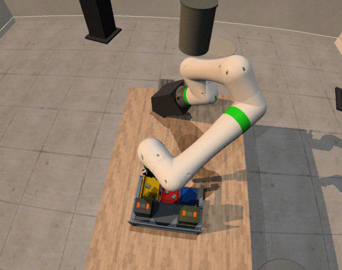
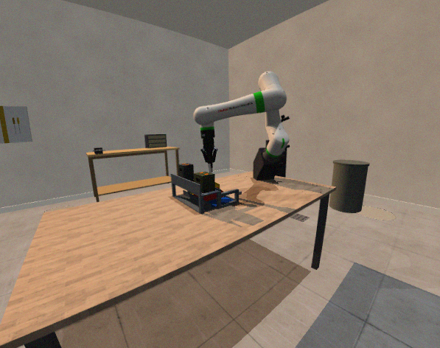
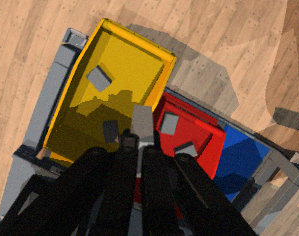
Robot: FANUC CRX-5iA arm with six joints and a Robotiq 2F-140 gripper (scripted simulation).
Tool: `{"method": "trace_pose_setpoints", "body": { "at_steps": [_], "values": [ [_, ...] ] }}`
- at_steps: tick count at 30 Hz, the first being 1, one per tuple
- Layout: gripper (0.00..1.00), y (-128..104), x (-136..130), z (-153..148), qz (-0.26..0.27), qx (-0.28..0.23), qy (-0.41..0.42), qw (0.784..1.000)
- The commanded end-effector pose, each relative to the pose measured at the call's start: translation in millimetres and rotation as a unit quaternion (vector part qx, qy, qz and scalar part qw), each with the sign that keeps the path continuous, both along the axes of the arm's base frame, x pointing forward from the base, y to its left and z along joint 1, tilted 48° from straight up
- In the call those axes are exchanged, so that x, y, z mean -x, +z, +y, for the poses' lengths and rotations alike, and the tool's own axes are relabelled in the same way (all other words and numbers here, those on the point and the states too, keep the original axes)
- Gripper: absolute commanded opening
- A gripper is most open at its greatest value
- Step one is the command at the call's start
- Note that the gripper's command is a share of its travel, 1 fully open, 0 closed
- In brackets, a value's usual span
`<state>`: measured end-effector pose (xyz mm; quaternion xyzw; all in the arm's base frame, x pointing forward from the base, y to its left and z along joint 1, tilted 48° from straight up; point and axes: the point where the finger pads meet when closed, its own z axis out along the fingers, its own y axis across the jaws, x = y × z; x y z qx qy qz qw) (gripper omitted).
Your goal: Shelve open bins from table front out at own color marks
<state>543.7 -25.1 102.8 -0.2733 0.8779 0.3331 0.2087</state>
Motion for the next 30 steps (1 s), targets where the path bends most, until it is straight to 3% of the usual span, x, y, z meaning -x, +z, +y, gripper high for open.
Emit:
{"method": "trace_pose_setpoints", "body": {
  "at_steps": [1, 10, 12, 14, 30],
  "values": [
    [0.0, -9.5, 8.7, -2.8, -0.065, 0.01, 0.052, 0.996],
    [0.0, -27.3, 26.3, -6.4, -0.172, 0.038, 0.146, 0.974],
    [0.0, -27.3, 26.3, -6.4, -0.172, 0.038, 0.146, 0.974],
    [0.0, -34.5, 33.8, -7.6, -0.214, 0.049, 0.184, 0.958],
    [0.0, -60.8, 63.5, -10.5, -0.368, 0.097, 0.319, 0.868]
  ]
}}
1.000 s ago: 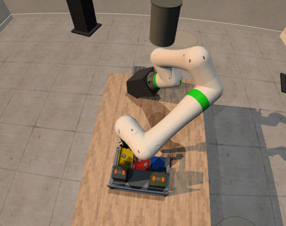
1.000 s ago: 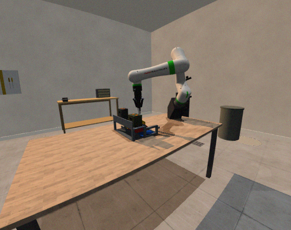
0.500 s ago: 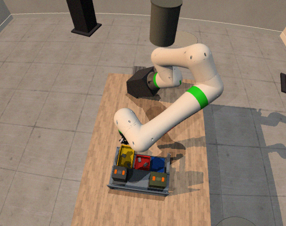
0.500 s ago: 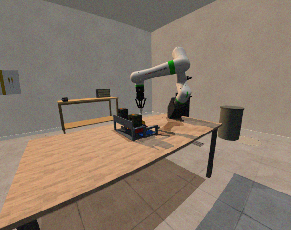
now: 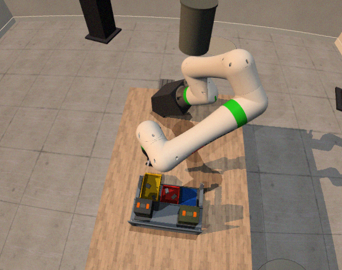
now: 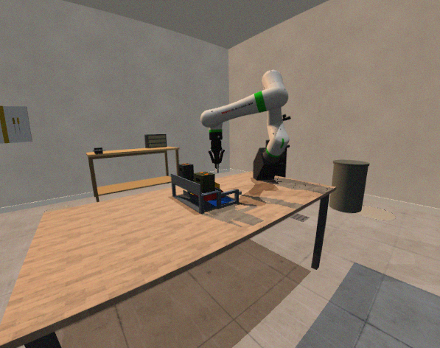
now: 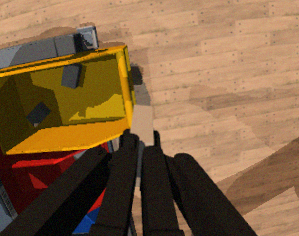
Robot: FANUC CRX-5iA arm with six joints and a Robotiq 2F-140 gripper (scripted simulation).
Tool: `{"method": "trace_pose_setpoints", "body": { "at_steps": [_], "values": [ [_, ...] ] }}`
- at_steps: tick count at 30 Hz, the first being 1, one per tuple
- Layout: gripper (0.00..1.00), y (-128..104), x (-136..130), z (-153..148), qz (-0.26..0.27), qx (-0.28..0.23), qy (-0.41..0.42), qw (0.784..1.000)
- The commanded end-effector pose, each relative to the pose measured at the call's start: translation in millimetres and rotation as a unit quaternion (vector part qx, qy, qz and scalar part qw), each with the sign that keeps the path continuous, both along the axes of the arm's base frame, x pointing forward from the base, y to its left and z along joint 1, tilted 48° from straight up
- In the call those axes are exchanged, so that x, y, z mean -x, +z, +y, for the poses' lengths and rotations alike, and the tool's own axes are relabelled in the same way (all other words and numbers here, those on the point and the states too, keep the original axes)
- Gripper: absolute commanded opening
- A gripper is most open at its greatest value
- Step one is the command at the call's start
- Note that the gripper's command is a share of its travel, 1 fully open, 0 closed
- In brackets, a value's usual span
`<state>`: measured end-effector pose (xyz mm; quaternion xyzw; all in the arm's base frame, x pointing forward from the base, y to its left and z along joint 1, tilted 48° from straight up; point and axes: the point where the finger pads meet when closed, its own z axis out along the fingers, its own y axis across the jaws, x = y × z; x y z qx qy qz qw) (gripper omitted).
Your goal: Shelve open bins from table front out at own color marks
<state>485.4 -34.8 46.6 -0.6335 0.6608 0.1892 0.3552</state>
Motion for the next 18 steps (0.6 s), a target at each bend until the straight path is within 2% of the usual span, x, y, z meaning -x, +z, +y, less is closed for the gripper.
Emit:
{"method": "trace_pose_setpoints", "body": {
  "at_steps": [1, 6, 18],
  "values": [
    [0.0, -6.8, 7.9, -0.9, -0.052, 0.011, 0.039, 0.998],
    [0.0, -11.6, 13.9, -1.1, -0.084, 0.021, 0.067, 0.994],
    [0.0, -11.7, 14.0, -1.1, -0.085, 0.021, 0.067, 0.994]
  ]
}}
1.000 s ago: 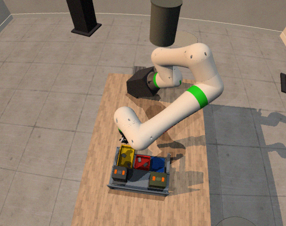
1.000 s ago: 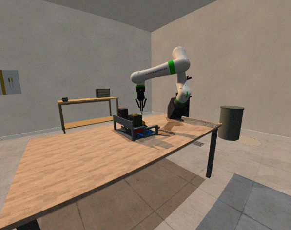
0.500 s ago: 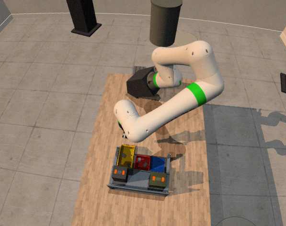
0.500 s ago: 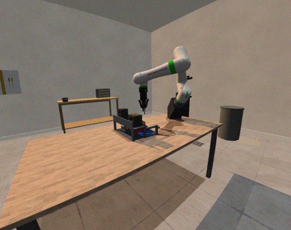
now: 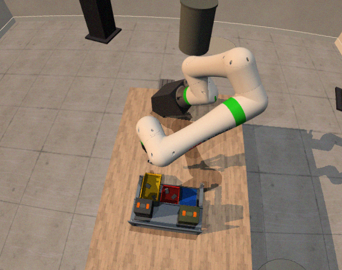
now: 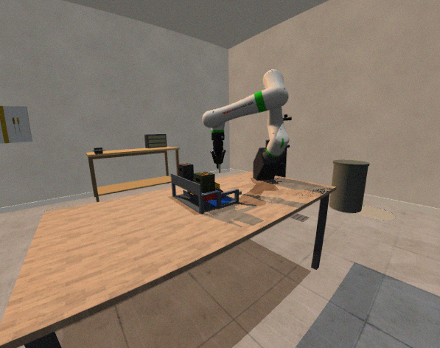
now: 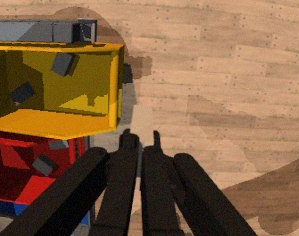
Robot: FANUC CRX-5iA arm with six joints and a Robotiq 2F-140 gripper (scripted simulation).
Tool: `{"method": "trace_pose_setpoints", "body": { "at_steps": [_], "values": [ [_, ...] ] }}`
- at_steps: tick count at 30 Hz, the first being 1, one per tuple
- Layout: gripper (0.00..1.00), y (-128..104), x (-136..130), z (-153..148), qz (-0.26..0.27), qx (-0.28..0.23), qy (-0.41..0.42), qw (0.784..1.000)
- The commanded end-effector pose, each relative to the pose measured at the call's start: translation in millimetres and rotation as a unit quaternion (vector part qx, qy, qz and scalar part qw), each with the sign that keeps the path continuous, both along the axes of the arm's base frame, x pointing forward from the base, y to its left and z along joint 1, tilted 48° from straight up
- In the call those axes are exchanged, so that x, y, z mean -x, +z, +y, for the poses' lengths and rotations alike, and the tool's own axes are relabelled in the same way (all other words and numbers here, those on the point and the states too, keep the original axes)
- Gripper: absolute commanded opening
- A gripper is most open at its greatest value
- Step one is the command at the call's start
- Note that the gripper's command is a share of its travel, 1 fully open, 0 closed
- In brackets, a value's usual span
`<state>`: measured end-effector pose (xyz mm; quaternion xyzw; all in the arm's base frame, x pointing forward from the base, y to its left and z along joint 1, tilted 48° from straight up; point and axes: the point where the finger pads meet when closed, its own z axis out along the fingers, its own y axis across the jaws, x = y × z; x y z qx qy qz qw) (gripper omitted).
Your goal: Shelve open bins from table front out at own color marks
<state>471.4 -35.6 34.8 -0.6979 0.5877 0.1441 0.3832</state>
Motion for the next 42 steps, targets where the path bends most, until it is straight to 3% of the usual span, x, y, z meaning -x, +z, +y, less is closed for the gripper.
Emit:
{"method": "trace_pose_setpoints", "body": {
  "at_steps": [1, 42],
  "values": [
    [0.0, 0.1, -0.1, -0.3, 0.0, 0.0, 0.0, 1.0],
    [0.0, -4.2, -1.6, 4.2, 0.0, 0.0, 0.0, 1.0]
  ]
}}
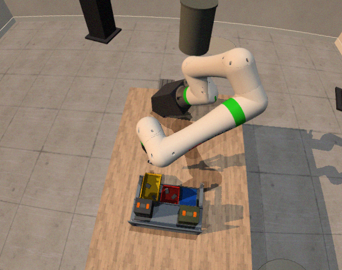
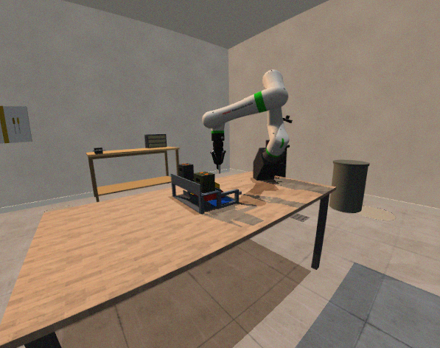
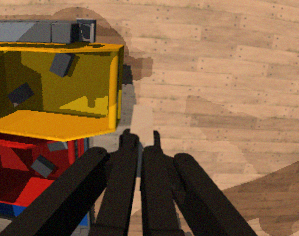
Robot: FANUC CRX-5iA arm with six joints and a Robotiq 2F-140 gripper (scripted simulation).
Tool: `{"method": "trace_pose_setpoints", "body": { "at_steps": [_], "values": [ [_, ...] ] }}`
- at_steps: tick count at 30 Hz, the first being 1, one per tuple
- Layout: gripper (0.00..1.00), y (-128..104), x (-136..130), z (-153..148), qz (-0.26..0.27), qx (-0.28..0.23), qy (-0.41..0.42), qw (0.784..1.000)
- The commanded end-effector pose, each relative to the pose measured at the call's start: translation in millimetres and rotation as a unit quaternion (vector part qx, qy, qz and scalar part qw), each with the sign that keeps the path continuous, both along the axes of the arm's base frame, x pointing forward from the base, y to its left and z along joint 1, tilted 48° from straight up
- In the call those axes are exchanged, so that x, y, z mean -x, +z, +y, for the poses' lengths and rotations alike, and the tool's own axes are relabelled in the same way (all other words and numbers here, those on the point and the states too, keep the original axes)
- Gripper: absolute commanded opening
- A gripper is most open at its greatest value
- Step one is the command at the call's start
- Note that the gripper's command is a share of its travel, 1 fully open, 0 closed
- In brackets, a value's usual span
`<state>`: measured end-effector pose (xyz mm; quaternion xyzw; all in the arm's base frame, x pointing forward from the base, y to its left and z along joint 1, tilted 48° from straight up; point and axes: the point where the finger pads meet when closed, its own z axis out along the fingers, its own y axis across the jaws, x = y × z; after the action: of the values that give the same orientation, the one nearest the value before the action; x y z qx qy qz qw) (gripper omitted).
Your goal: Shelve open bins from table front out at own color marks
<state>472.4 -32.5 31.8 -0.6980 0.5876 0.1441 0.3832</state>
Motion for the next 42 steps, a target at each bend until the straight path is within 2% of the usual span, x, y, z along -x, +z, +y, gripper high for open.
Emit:
{"method": "trace_pose_setpoints", "body": {
  "at_steps": [1, 9, 35, 42],
  "values": [
    [0.0, -2.2, -0.9, 2.1, 0.0, 0.0, 0.0, 1.0],
    [0.0, -10.6, -4.0, 10.9, 0.0, 0.0, 0.0, 1.0],
    [0.0, -60.0, -22.2, 62.7, 0.0, 0.0, 0.0, 1.0],
    [0.0, -66.3, -24.5, 69.3, 0.0, 0.0, 0.0, 1.0]
  ]
}}
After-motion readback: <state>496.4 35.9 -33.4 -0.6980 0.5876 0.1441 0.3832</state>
